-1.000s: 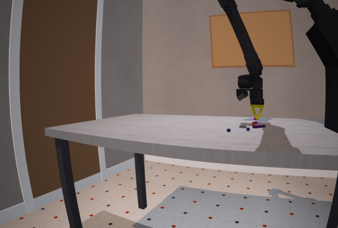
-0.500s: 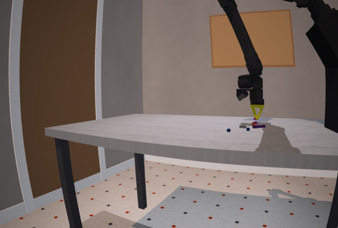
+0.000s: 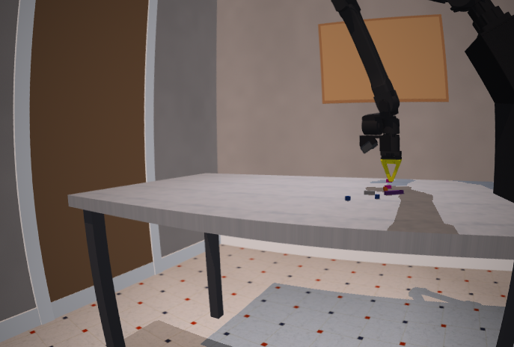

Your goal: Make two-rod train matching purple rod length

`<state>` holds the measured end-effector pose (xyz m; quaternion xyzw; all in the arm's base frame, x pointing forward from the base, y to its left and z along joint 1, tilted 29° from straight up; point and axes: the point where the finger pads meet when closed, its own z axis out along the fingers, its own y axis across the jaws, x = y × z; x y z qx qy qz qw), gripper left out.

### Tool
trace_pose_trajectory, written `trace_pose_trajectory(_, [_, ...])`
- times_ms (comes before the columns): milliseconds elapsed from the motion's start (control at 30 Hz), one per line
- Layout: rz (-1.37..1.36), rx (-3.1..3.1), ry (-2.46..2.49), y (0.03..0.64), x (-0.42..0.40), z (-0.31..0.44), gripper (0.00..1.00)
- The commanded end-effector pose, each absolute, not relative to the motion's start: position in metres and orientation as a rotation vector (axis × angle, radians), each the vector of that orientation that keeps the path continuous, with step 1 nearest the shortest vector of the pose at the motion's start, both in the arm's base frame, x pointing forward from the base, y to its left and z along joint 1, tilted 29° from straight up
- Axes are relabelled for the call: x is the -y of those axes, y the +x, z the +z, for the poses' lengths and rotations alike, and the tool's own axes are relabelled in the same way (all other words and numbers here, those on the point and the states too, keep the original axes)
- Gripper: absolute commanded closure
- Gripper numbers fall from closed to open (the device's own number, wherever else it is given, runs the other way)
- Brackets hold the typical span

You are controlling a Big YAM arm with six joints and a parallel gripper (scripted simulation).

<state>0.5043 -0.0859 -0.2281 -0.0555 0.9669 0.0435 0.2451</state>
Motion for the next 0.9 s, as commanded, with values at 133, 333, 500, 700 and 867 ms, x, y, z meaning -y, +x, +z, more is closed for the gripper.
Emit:
trace_pose_trajectory(133, [0.119,-2.641,-0.136,0.502,0.0867,-0.2321,0.96])
trace_pose_trajectory(333, [0.117,-2.642,-0.133,0.5012,0.0907,-0.2328,0.96])
trace_pose_trajectory(500, [0.115,-2.641,-0.132,0.5011,0.0931,-0.2328,0.96])
trace_pose_trajectory(700, [0.116,-2.641,-0.136,0.5014,0.0916,-0.2328,0.96])
trace_pose_trajectory(867, [0.116,-2.641,-0.136,0.5014,0.0916,-0.2328,0.96])
